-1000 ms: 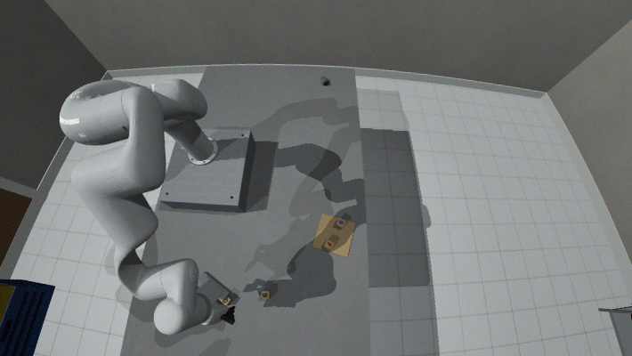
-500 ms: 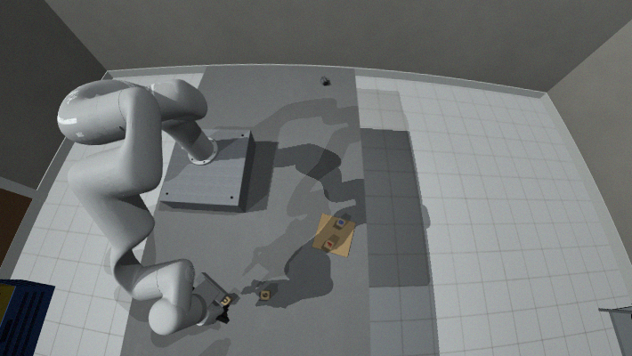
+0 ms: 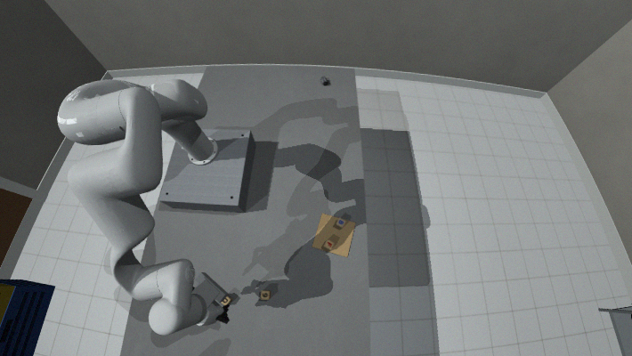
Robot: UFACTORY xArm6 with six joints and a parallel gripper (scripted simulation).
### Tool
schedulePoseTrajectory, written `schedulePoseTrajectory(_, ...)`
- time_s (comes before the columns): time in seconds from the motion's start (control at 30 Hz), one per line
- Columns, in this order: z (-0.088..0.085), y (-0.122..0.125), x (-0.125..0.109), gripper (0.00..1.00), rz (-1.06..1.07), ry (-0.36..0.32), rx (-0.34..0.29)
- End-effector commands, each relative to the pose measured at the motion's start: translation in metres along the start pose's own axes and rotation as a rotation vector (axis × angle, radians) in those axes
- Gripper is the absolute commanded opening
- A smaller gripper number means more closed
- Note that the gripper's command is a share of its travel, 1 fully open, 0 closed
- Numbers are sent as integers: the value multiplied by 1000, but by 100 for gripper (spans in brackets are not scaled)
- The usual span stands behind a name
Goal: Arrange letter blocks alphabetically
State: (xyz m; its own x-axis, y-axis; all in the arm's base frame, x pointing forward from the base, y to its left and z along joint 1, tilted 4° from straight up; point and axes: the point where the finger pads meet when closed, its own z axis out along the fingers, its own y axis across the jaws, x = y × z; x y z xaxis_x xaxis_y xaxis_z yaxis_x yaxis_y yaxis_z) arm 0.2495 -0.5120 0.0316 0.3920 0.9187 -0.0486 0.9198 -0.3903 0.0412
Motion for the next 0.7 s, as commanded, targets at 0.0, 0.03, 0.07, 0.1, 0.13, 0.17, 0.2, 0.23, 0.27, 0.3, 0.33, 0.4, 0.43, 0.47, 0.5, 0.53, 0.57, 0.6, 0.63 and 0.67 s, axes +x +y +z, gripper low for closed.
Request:
schedulePoseTrajectory(0.0, -1, 1, -1, 69, 0, -3, -3)
schedulePoseTrajectory(0.03, -1, 1, -1, 69, 0, -3, -3)
schedulePoseTrajectory(0.07, -1, 1, -1, 69, 0, -3, -3)
schedulePoseTrajectory(0.1, 0, 1, -1, 69, 0, -3, -3)
schedulePoseTrajectory(0.13, 0, 1, -1, 69, 0, -3, -3)
schedulePoseTrajectory(0.17, 1, 1, -1, 69, 0, -3, -3)
schedulePoseTrajectory(0.2, 2, 1, -1, 69, 0, -3, -3)
schedulePoseTrajectory(0.23, 3, 1, -1, 69, 0, -3, -3)
schedulePoseTrajectory(0.27, 4, 1, -1, 69, 0, -3, -3)
schedulePoseTrajectory(0.3, 5, 1, -1, 69, 0, -3, -3)
schedulePoseTrajectory(0.33, 6, 1, -1, 69, 0, -3, -3)
schedulePoseTrajectory(0.4, 8, 1, -1, 69, 0, -3, -3)
schedulePoseTrajectory(0.43, 9, 1, -1, 69, 0, -3, -3)
schedulePoseTrajectory(0.47, 9, 1, -1, 69, 0, -3, -3)
schedulePoseTrajectory(0.5, 9, 1, -1, 69, 0, -3, -3)
schedulePoseTrajectory(0.53, 11, 1, -1, 69, 0, -3, -3)
schedulePoseTrajectory(0.57, 12, 1, -1, 69, 0, -3, -3)
schedulePoseTrajectory(0.6, 14, 1, -1, 69, 0, -3, -3)
schedulePoseTrajectory(0.63, 15, 1, -1, 69, 0, -3, -3)
schedulePoseTrajectory(0.67, 17, 1, -1, 69, 0, -3, -3)
